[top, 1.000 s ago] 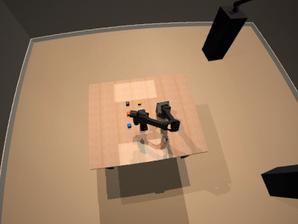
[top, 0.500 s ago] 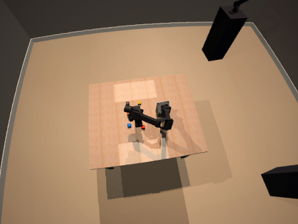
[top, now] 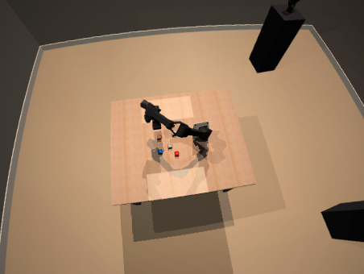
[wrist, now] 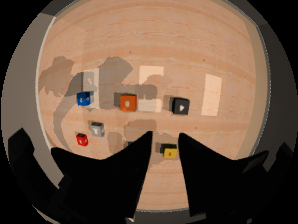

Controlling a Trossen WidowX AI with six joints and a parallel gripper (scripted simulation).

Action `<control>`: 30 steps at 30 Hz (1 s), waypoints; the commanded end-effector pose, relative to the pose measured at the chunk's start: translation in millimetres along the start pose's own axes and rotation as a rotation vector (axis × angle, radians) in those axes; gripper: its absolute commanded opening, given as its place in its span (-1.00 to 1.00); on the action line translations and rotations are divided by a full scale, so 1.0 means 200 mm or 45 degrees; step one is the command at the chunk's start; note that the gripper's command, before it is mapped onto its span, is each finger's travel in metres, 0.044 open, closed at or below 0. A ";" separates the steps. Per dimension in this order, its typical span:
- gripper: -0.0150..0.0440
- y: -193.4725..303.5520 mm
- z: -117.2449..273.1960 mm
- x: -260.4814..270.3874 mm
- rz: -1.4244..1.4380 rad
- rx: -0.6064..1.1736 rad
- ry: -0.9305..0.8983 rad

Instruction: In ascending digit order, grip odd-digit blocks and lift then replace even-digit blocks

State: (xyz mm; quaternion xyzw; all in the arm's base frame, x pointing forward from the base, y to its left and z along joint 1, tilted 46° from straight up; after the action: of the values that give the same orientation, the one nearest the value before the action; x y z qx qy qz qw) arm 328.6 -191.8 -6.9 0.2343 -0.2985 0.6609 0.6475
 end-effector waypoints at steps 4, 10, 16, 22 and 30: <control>-0.08 0.05 -0.07 -0.28 0.006 0.008 -0.017; 0.00 0.05 -0.09 -0.28 0.006 0.008 -0.017; 0.54 0.05 -0.47 -0.27 0.007 0.006 -0.022; 0.86 0.05 -0.49 -0.27 0.007 0.006 -0.022; 0.86 0.05 -0.56 -0.27 0.007 0.006 -0.022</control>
State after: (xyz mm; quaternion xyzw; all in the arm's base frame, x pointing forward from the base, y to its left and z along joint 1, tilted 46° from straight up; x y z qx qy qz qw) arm 331.8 -159.0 -120.3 0.2346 -0.3040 0.6638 0.6417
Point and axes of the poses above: the point midway between the two fingers, 35 mm back from their tips, its own z axis back along the fingers, its own x axis across the jaws, y = z × x, the point moved 5 cm from there along z, back along the fingers, and after that the axes turned 9 degrees about z, right-handed, at the moved point
